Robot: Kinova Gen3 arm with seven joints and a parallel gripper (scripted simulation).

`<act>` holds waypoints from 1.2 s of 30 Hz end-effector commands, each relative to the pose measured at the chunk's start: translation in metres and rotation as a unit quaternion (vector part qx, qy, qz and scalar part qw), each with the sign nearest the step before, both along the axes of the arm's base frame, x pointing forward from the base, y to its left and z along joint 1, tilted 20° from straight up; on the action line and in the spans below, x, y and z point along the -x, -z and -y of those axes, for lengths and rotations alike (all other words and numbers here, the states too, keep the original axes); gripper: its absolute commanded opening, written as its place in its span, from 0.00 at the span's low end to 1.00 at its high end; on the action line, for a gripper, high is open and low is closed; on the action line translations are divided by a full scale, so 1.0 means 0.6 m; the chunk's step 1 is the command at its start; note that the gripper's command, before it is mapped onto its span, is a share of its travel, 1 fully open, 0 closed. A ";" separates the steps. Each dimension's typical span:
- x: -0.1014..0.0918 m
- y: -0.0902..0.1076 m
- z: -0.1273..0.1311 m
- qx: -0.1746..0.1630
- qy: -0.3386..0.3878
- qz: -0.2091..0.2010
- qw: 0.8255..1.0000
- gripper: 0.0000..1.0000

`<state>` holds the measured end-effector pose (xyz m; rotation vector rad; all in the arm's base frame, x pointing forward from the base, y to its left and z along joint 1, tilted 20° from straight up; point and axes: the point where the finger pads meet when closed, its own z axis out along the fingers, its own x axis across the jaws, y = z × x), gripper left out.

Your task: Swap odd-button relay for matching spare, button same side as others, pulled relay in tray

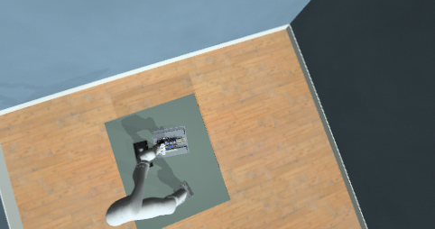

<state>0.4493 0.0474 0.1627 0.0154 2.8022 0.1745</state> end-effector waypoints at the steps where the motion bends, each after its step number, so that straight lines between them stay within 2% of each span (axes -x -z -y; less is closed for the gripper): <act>1: -0.002 0.003 0.000 0.000 0.000 0.000 1.000 0.00; 27: -0.006 0.016 -0.002 0.000 0.000 0.001 1.000 0.00; 28: -0.003 0.007 -0.001 0.001 0.000 0.003 1.000 1.00; 36: -0.003 0.007 -0.001 0.001 0.000 0.003 1.000 1.00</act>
